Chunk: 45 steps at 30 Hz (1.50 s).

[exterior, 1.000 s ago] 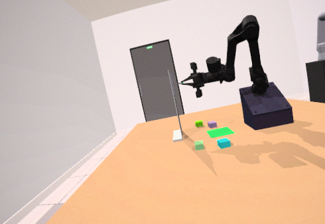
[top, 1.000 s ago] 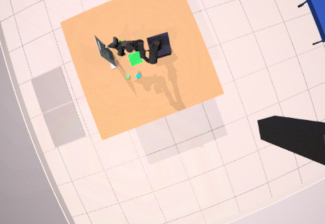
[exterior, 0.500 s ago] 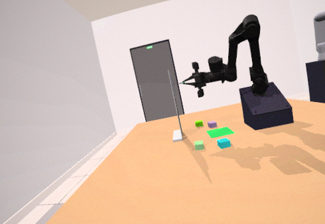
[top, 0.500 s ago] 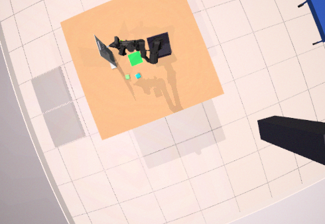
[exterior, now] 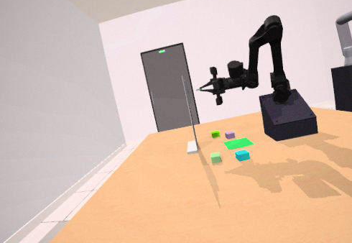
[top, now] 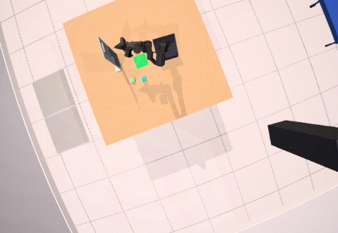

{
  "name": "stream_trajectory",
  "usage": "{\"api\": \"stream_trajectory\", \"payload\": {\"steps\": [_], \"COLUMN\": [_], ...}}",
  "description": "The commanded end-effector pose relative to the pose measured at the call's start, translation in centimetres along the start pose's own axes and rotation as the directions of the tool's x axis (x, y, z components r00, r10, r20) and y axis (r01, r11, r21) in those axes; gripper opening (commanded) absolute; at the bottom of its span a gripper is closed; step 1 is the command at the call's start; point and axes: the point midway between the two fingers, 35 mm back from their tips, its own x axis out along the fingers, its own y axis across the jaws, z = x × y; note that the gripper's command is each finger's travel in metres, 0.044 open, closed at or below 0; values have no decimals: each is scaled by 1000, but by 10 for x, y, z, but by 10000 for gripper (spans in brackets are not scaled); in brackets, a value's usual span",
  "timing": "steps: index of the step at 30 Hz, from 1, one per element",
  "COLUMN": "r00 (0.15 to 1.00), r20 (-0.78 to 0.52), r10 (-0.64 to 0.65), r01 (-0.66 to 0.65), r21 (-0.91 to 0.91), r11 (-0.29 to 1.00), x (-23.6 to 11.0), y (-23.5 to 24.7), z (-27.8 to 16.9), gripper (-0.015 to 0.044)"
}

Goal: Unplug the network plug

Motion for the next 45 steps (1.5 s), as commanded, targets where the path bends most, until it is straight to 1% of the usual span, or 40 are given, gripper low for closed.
{"api": "stream_trajectory", "payload": {"steps": [1,16,27,45], "r00": [1000,1000,1000,1000], "r20": [1,1,-1,-1], "r10": [7,8,4,8], "r01": [-7,-8,-4,-8], "r21": [-4,-4,-3,-7], "r11": [1000,1000,1000,1000], "x": [-4,-13,-13,-28], "y": [2,2,-19,-54], "z": [-1,-4,-6,-9], "gripper": [0,0,0,0]}}
